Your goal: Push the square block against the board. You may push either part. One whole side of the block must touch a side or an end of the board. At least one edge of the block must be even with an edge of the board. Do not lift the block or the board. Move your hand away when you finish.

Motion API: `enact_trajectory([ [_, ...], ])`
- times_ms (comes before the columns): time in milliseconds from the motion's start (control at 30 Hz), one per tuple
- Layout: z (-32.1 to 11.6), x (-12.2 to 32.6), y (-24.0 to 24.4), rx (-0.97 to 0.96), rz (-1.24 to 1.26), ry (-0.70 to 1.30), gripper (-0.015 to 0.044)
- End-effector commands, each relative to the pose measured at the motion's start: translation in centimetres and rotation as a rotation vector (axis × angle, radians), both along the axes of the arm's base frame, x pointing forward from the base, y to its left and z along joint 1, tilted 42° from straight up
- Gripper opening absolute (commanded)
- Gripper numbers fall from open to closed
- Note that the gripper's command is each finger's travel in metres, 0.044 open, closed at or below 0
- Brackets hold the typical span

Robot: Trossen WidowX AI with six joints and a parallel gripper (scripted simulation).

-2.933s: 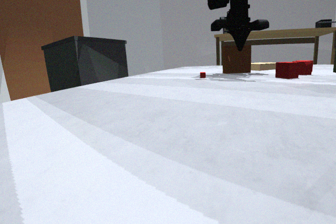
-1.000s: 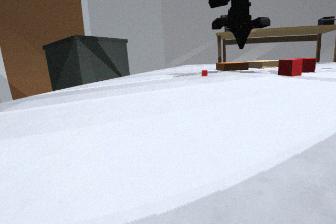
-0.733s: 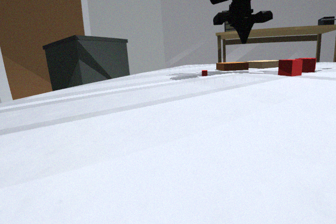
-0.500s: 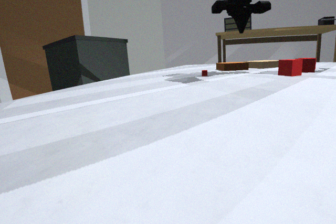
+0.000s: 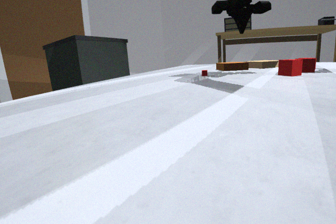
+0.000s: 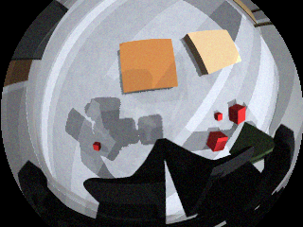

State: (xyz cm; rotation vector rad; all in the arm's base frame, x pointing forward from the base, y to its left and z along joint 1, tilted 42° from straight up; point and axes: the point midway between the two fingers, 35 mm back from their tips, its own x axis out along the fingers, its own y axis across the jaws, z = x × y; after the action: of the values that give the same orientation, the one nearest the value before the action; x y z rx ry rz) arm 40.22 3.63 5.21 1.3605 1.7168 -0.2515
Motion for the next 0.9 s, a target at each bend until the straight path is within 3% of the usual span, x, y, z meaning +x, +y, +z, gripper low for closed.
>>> enact_trajectory([
  [0,0.0,0.0,-0.1,-0.006,0.002,-0.002,0.0000],
  [500,-0.5,-0.1,-0.5,0.000,-0.020,0.016,0.0000],
  [867,-7.6,-2.3,-7.0,-0.012,-0.289,0.233,0.0000],
])
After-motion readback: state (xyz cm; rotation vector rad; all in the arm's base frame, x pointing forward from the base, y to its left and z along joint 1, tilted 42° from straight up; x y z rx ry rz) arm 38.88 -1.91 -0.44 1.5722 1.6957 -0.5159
